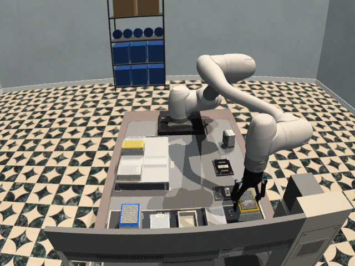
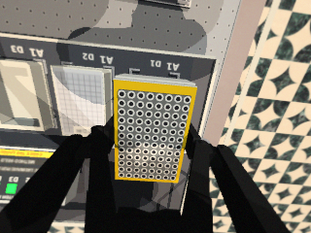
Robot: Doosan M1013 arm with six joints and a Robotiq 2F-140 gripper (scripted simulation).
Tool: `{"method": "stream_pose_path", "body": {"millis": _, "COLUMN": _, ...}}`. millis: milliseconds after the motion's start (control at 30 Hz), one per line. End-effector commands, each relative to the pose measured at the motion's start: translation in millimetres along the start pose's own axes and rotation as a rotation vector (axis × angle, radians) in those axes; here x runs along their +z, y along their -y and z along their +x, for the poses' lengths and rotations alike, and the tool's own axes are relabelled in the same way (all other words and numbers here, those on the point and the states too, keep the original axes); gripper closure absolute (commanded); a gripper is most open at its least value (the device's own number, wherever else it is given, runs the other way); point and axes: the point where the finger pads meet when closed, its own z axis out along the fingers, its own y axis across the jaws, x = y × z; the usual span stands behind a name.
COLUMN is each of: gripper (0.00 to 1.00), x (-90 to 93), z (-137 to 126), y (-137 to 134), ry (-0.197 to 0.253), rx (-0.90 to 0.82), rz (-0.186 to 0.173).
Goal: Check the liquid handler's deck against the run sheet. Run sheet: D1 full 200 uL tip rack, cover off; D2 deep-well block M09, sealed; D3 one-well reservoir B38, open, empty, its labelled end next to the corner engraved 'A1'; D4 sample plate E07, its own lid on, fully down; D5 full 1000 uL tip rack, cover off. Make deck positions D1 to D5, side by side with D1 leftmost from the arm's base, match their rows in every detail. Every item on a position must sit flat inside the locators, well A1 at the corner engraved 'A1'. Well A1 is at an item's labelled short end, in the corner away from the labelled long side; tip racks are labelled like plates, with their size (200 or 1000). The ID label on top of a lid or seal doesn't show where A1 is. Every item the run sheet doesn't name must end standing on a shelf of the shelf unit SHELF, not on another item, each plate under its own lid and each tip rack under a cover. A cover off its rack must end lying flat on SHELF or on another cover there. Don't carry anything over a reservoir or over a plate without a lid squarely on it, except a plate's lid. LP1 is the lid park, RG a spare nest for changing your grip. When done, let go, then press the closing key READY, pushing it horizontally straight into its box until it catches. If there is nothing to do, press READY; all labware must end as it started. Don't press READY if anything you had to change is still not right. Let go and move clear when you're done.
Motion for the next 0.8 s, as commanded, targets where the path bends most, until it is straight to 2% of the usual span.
{"method": "stream_pose_path", "body": {"millis": 0, "gripper": 0.90, "x": -6.6, "z": 0, "y": 0, "ry": 0.002, "rx": 0.000, "rz": -0.001}}
{"method": "stream_pose_path", "body": {"millis": 767, "gripper": 0.90, "x": -41.6, "z": 0, "y": 0, "ry": 0.002, "rx": 0.000, "rz": -0.001}}
